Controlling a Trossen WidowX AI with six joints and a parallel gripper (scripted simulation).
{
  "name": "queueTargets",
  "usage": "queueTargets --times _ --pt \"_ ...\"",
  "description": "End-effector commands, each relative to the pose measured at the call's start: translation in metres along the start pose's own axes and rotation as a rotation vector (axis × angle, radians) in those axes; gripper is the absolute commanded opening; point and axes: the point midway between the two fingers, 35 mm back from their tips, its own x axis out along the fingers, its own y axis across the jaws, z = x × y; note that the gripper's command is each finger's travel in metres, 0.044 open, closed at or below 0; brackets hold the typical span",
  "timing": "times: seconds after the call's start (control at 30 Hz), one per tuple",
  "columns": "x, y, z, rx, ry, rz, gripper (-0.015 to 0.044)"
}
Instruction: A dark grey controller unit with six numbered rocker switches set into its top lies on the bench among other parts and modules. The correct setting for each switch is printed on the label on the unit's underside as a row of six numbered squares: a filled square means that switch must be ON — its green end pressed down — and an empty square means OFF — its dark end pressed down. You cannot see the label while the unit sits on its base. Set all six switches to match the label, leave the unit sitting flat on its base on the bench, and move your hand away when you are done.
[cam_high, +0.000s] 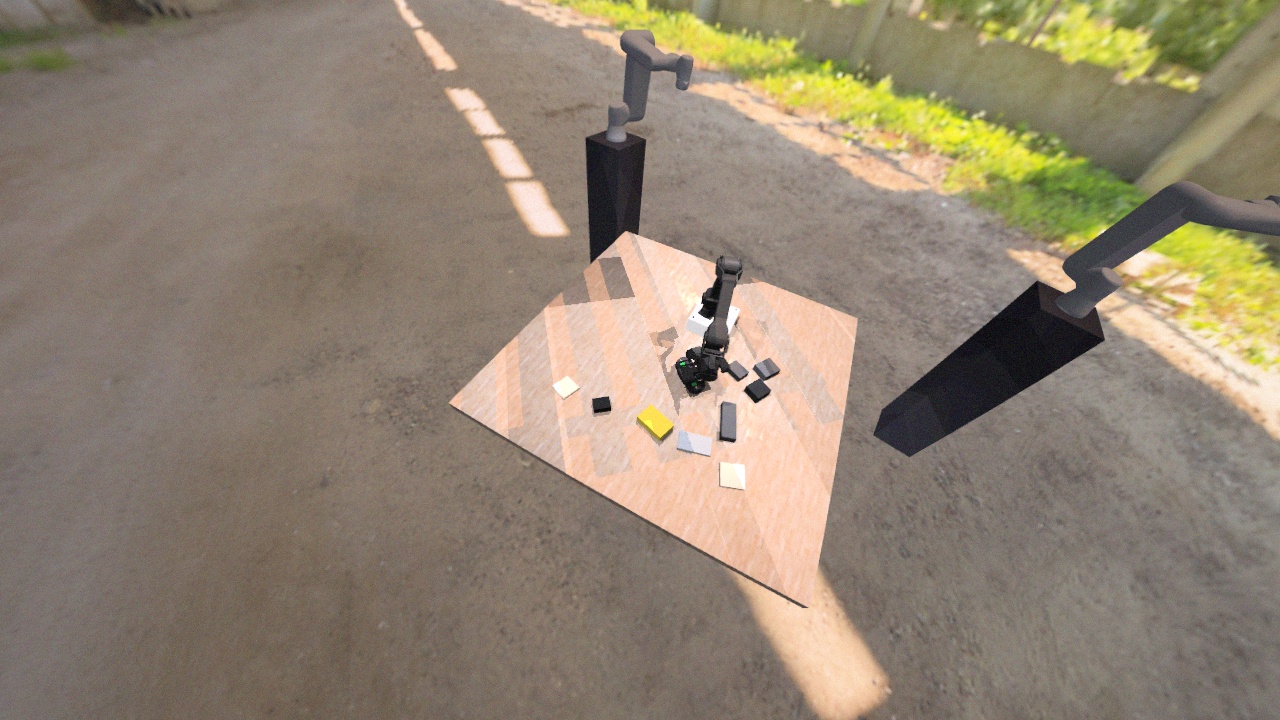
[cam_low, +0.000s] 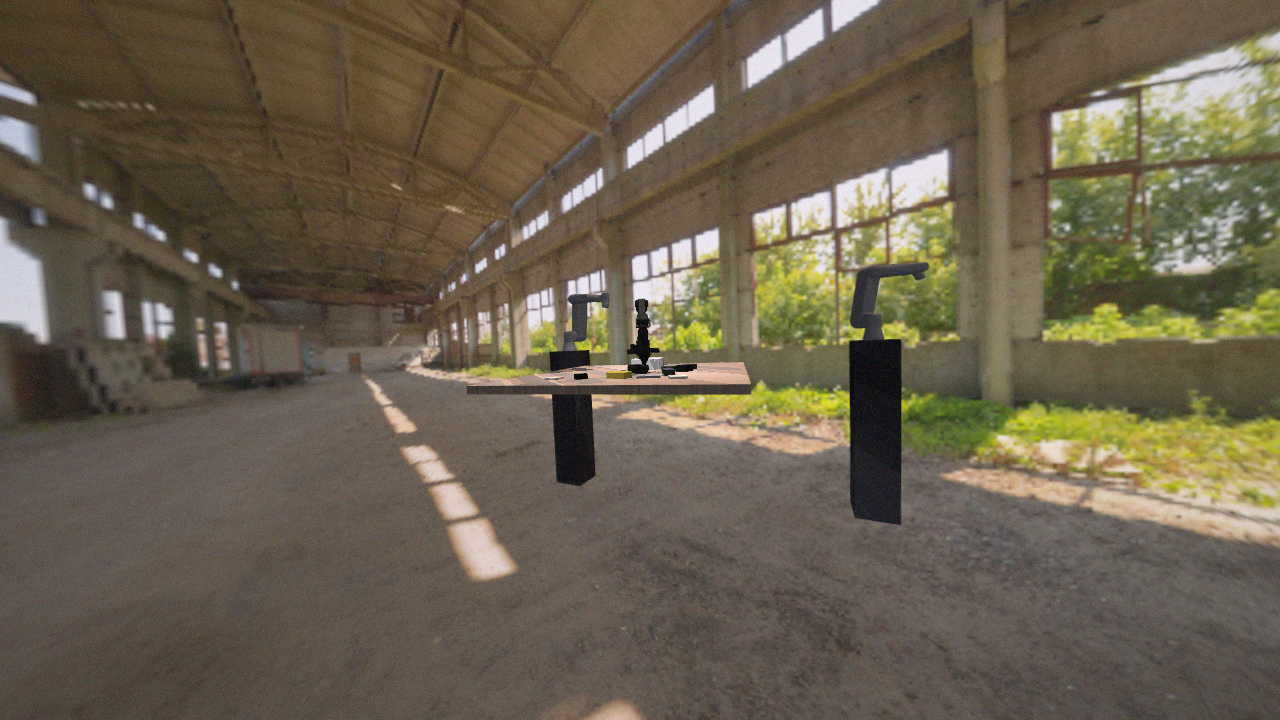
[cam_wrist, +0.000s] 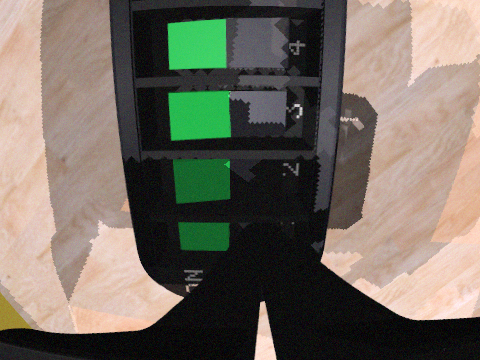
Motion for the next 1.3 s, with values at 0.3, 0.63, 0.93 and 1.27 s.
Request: queueTargets --times 0.3,0.63,0.93,1.27 --pt "-0.034 0.0 -0.001 0.003 -0.002 -0.001 0.0" --pt "-0.045 0.003 0.012 -0.002 -0.003 -0.001 0.0" --pt "-0.047 0.009 0.051 -0.018 -0.006 0.0 0.0" --pt "-0.047 0.009 0.051 -0.018 -0.006 0.0 0.0"
